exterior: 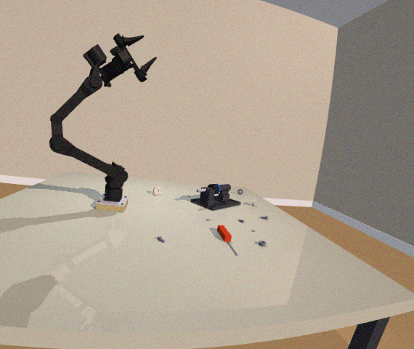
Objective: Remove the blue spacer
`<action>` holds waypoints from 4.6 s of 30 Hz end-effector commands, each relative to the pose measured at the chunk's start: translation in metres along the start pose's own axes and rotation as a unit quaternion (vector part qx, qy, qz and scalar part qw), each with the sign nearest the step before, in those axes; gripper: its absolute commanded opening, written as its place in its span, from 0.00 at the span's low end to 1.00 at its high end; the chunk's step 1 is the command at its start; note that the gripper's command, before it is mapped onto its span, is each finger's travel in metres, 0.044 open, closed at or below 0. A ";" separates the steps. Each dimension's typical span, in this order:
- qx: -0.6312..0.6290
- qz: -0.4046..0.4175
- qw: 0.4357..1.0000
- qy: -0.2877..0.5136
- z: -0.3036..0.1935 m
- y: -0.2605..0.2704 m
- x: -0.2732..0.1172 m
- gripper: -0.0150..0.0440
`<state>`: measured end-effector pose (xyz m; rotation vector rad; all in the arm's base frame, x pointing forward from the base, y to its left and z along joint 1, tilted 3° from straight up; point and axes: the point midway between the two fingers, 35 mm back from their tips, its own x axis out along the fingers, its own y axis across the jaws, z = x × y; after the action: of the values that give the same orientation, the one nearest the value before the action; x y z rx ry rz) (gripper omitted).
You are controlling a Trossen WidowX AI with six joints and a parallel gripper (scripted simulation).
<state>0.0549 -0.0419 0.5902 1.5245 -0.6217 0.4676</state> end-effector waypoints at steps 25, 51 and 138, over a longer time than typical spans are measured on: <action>0.337 -0.460 0.821 0.027 -0.101 -0.441 0.021 1.00; 0.534 -0.608 0.570 -0.143 -0.085 -0.568 -0.100 1.00; 0.535 -0.607 0.570 -0.142 -0.100 -0.597 -0.096 1.00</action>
<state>0.3683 0.0592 0.0773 2.7437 0.7989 -0.6755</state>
